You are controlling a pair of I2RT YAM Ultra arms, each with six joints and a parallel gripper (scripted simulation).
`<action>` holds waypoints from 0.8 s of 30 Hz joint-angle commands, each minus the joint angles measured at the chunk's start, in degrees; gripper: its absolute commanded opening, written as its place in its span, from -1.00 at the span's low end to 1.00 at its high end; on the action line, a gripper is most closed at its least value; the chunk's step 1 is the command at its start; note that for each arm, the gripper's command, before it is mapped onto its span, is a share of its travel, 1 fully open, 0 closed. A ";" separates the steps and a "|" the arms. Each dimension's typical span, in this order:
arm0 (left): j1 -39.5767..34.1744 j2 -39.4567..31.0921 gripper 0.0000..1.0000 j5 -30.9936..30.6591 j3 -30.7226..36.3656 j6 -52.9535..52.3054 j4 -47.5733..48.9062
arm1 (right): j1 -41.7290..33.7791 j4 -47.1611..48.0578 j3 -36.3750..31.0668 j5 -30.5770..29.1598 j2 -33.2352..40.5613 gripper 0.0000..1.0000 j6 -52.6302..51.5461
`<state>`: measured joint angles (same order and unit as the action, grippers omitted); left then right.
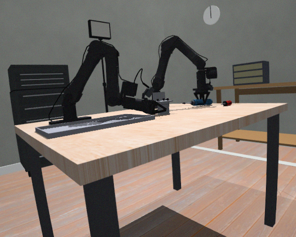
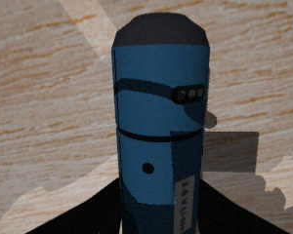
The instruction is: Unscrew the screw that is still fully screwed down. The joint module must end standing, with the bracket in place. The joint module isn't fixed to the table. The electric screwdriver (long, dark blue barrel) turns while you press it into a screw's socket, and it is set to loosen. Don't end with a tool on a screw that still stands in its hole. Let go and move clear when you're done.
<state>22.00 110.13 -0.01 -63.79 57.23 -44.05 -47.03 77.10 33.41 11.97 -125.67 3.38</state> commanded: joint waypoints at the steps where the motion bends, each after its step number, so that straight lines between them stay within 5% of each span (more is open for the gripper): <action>1: -0.77 -1.65 -0.17 0.09 -0.15 0.17 0.98 | -0.12 -0.56 0.37 -0.27 0.28 0.17 -0.23; 24: -0.30 -0.44 -0.17 0.04 -0.01 -0.01 0.74 | -0.12 -0.56 0.37 -0.27 0.28 0.17 -0.23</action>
<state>21.98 110.10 -0.01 -63.59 57.23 -43.44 -47.03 77.10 33.41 11.97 -125.67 3.38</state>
